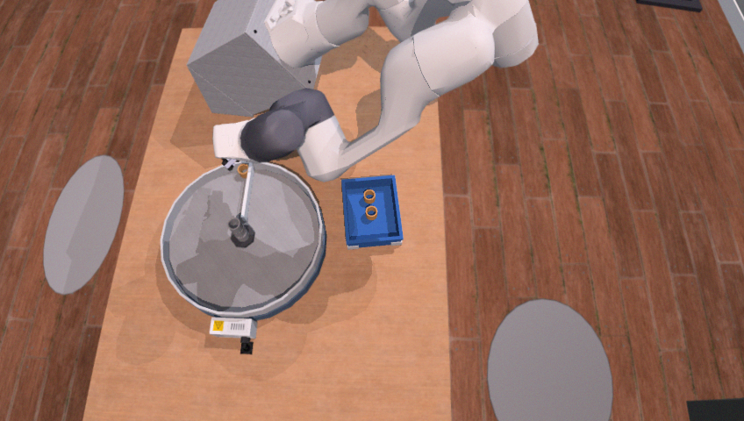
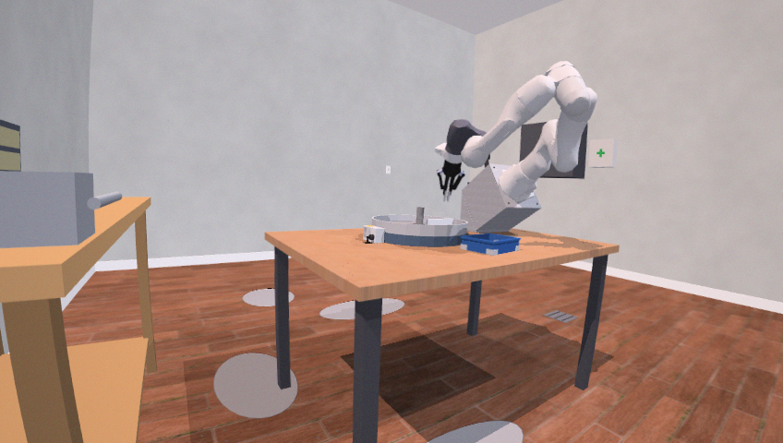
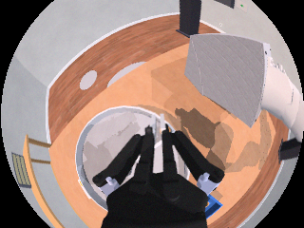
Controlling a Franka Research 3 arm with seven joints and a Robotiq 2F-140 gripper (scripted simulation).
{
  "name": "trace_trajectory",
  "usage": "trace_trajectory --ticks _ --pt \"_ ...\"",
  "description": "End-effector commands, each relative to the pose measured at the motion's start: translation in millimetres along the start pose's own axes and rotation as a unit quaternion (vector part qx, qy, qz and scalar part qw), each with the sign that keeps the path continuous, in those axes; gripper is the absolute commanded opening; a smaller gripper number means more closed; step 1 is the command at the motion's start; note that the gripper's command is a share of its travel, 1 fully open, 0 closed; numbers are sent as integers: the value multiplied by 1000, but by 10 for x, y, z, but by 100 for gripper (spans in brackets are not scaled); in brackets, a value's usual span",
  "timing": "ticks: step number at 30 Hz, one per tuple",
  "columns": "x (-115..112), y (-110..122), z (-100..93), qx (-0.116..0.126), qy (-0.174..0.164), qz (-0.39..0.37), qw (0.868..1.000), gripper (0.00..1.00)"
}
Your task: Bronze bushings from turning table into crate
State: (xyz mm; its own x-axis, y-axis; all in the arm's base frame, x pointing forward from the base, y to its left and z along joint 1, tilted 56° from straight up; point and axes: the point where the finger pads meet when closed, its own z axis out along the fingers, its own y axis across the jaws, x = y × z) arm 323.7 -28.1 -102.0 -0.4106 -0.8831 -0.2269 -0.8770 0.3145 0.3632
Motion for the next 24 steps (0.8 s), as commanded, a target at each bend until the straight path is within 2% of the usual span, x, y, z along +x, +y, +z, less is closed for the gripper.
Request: trace_trajectory --ticks 1,24 --pt "6 -9 -9 2 0 6 1000 6" --pt "11 11 -5 -3 4 8 1000 6"
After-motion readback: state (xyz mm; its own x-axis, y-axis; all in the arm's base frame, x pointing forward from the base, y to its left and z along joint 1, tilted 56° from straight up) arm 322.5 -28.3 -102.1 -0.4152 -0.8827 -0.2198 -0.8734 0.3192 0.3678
